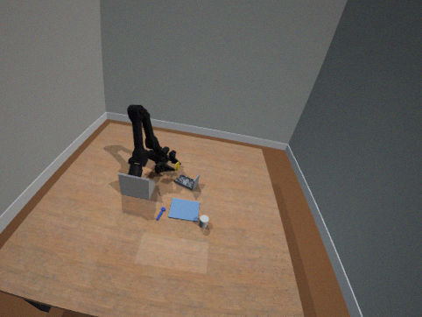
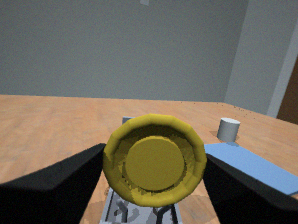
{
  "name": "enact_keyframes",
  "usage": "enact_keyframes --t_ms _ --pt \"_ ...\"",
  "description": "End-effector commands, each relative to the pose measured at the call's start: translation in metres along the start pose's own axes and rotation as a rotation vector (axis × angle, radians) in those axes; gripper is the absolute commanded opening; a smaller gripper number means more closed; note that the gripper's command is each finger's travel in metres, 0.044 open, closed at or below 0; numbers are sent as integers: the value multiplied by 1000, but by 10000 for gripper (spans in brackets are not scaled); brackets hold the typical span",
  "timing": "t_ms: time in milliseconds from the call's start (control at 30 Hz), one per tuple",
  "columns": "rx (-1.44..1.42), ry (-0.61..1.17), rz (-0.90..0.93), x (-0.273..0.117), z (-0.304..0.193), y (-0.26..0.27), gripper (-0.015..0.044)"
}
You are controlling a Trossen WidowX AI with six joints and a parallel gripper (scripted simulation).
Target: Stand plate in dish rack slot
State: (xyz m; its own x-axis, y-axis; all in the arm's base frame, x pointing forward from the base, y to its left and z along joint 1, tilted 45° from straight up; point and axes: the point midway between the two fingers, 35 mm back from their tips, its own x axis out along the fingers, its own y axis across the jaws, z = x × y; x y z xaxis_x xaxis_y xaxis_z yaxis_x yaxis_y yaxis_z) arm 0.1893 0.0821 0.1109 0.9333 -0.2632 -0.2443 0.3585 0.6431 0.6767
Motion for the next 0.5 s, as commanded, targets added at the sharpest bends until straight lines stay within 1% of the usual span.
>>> enact_keyframes --t_ms 0,467 --pt "-1 -6 3 1 -1 -2 0" --pt "7 -3 2 15 -25 1 0"
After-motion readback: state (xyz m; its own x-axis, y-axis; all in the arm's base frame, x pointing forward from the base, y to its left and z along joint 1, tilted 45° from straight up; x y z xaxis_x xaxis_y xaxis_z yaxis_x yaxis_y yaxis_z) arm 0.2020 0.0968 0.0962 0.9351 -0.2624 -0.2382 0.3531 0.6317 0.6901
